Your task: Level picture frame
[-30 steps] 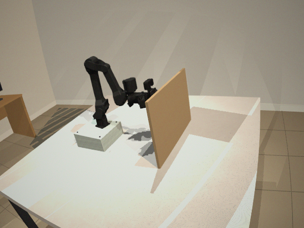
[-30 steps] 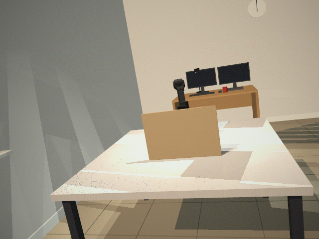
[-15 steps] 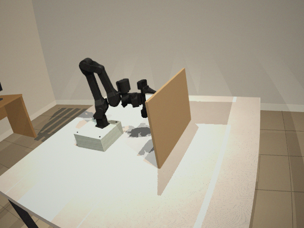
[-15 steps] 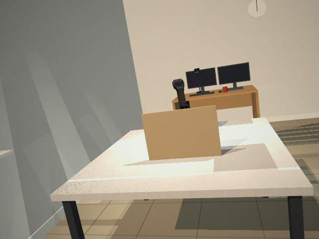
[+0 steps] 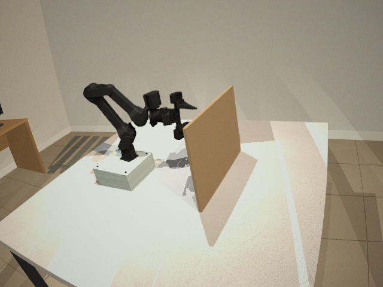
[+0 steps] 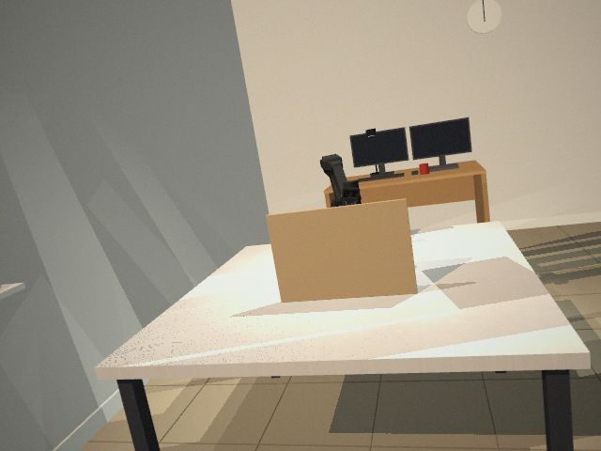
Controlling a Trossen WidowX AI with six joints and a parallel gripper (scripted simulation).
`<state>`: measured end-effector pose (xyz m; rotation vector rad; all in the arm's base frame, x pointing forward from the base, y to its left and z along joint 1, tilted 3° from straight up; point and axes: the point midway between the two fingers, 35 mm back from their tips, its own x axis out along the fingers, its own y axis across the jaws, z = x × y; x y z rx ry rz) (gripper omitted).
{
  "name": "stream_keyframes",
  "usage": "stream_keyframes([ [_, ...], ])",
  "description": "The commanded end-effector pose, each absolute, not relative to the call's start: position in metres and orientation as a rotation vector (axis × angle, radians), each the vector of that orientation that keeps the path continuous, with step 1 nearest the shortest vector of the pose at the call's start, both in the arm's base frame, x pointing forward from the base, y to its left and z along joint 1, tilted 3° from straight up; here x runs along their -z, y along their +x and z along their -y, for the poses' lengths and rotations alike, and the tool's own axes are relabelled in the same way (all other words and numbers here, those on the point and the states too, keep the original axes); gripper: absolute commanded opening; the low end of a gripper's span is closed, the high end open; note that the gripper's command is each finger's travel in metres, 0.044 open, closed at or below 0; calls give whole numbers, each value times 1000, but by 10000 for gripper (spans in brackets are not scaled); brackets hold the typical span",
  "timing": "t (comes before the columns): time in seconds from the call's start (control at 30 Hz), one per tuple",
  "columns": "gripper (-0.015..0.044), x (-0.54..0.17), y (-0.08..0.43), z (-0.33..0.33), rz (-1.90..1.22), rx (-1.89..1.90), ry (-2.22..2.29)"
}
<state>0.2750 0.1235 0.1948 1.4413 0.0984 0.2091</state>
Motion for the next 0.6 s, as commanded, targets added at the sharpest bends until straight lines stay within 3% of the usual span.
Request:
stream_keyframes([
  [0.0,260,-235,258,-122,-85,-215,1439],
  [0.27,260,-276,216,-98,-85,-212,1431],
  [0.57,260,-277,215,-98,-85,-212,1431],
])
